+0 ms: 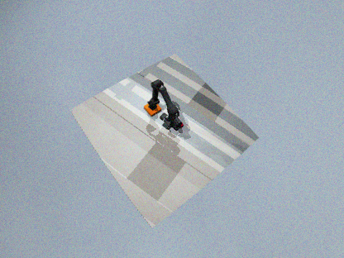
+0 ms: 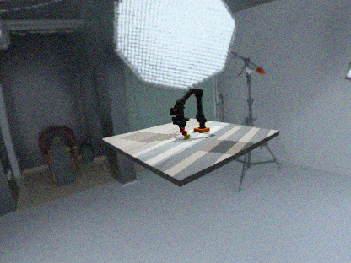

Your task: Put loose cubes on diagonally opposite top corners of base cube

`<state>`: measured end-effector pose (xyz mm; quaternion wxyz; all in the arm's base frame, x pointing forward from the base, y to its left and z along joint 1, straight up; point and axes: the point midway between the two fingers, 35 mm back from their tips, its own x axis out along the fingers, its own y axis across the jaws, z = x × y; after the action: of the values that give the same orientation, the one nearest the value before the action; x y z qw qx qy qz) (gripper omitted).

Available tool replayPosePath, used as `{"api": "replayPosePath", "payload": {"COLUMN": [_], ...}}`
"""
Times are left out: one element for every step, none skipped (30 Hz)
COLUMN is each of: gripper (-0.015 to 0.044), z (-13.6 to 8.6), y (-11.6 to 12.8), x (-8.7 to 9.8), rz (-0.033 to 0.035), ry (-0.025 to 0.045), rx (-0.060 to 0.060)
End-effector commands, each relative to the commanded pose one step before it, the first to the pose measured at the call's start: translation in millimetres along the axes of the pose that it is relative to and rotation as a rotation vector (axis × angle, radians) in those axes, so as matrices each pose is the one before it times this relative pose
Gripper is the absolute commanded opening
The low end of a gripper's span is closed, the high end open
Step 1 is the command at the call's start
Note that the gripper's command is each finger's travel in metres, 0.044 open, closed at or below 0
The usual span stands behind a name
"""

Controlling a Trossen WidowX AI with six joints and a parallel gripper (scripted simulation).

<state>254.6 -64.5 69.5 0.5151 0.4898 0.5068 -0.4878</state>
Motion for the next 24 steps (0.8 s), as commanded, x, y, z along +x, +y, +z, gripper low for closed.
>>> {"api": "replayPosePath", "payload": {"gripper": [0.0105, 0.0105, 0.0105, 0.0105, 0.0105, 0.0105, 0.0105, 0.0105, 0.0105, 0.0105, 0.0105, 0.0105, 0.0105, 0.0105, 0.0105, 0.0105, 0.0105, 0.0105, 0.0105, 0.0105, 0.0105, 0.0105, 0.0105, 0.0105], "z": [0.51, -0.02, -0.04, -0.05, -0.06, -0.07, -0.08, -0.10, -0.11, -0.12, -0.13, -0.14, -0.16, -0.17, -0.18, -0.16, -0.10, -0.03, 0.00, -0.42, -1.25, -2.08, -2.53, -2.51], "y": [2.13, -0.10, -0.14, -0.18, -0.22, -0.26, -0.30, -0.34, -0.38, -0.43, -0.47, -0.51, -0.55, -0.59, -0.63, -0.56, -0.35, -0.12, 0.00, 0.26, 0.77, 1.30, 1.63, 1.68], "x": [-15.97, -3.19, -3.20, -3.20, -3.21, -3.22, -3.22, -3.22, -3.23, -3.23, -3.23, -3.24, -3.24, -3.24, -3.24, -2.68, -1.61, -0.54, 0.00, 0.02, 0.06, 0.10, 0.13, 0.13], "rz": [0.01774, 0.00000, 0.00000, -0.00001, -0.00001, -0.00001, -0.00002, -0.00002, -0.00002, -0.00003, -0.00003, -0.00003, -0.00004, -0.00004, -0.00005, -0.00004, -0.00003, -0.00001, 0.00000, 0.00002, 0.00006, 0.00010, 0.00012, 0.00013], "ry": [-0.00322, 0.00000, 0.00000, 0.00000, 0.00000, 0.00000, 0.00000, 0.00001, 0.00001, 0.00001, 0.00001, 0.00001, 0.00001, 0.00001, 0.00001, 0.00001, 0.00001, 0.00000, 0.00000, 0.00004, 0.00011, 0.00018, 0.00022, 0.00022], "rx": [0.0053, 0.0000, 0.0000, 0.0000, 0.0000, 0.0000, 0.0000, 0.0000, 0.0000, 0.0000, 0.0000, 0.0000, 0.0000, 0.0000, 0.0000, 0.0000, 0.0000, 0.0000, 0.0000, -0.0050, -0.0150, -0.0249, -0.0305, -0.0305]}}
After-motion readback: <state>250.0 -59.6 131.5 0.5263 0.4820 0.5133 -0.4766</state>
